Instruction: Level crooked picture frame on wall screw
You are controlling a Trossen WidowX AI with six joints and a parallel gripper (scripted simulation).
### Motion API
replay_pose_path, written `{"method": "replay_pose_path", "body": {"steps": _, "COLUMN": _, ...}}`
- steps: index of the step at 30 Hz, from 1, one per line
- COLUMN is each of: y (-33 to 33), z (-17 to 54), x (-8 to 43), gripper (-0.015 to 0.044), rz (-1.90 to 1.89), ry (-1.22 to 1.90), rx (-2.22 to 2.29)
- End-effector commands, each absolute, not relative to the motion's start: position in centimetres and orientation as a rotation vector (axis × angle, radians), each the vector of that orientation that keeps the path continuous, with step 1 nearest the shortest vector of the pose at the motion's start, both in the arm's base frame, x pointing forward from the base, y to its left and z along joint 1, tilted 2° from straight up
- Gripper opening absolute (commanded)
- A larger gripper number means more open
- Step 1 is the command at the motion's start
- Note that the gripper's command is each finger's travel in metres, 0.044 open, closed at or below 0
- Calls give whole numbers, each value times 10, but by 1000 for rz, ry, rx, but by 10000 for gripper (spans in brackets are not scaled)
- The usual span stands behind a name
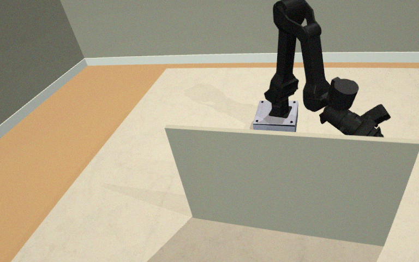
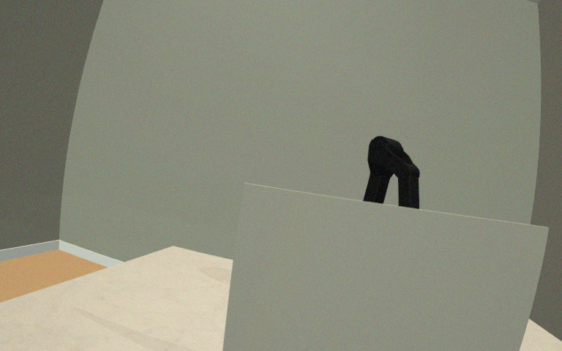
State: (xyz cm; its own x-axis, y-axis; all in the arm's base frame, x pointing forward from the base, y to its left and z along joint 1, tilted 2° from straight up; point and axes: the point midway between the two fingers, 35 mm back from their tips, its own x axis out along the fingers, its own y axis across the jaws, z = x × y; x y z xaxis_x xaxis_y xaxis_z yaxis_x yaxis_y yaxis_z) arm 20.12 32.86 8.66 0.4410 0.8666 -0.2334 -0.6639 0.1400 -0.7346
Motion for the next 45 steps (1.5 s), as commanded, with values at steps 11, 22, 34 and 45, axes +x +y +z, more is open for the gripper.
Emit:
{"method": "replay_pose_path", "body": {"steps": 11, "y": 288, "z": 157, "x": 191, "gripper": 260, "rz": 859, "ry": 47, "rx": -289}}
{"method": "replay_pose_path", "body": {"steps": 22, "y": 210, "z": 203, "x": 174, "gripper": 260, "rz": 541, "ry": 214, "rx": 490}}
{"method": "replay_pose_path", "body": {"steps": 34, "y": 130, "z": 211, "x": 164, "gripper": 260, "rz": 280, "ry": 211, "rx": 1217}}
{"method": "replay_pose_path", "body": {"steps": 45, "y": 83, "z": 204, "x": 158, "gripper": 260, "rz": 145, "ry": 143, "rx": 1684}}
